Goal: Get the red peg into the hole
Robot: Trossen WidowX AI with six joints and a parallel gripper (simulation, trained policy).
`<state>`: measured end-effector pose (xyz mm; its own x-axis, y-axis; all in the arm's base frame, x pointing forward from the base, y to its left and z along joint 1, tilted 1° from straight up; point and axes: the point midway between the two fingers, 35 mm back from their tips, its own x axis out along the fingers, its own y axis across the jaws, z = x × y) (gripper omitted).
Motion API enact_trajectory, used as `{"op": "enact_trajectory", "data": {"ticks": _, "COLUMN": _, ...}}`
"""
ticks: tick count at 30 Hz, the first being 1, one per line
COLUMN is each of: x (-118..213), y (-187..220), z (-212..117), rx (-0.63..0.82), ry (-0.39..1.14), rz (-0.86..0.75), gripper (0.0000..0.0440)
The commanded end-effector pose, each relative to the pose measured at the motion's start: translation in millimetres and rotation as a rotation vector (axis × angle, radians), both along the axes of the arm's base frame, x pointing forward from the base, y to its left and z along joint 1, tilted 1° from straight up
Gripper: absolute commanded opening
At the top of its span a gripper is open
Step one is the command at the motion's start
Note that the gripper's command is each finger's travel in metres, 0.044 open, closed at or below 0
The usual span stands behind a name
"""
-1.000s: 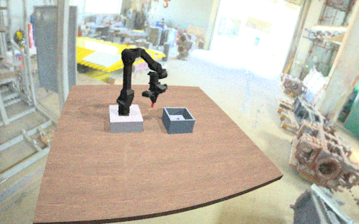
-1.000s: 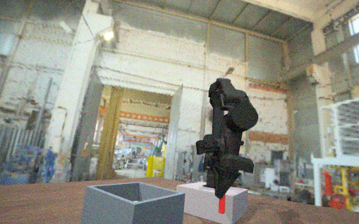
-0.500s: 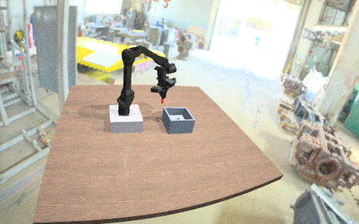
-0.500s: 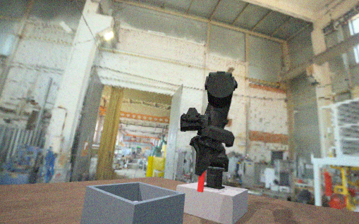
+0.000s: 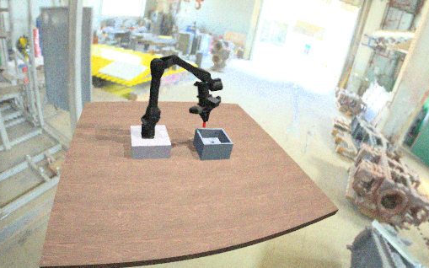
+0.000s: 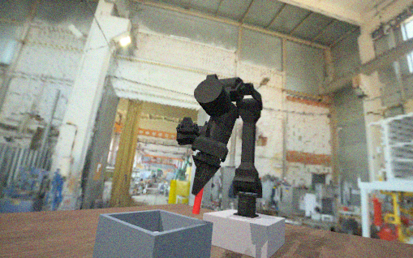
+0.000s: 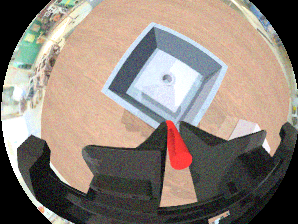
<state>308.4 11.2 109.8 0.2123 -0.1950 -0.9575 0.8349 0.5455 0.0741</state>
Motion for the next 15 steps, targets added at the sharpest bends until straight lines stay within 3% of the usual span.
{"op": "enact_trajectory", "data": {"ticks": 1, "x": 8.0, "y": -10.5, "z": -1.4, "rx": 0.005, "ry": -0.003, "rz": -0.014, "gripper": 0.0000}}
{"op": "enact_trajectory", "data": {"ticks": 15, "x": 34.2, "y": -54.4, "z": -20.9, "rx": 0.030, "ry": 0.010, "rz": -0.079, "gripper": 0.0003}}
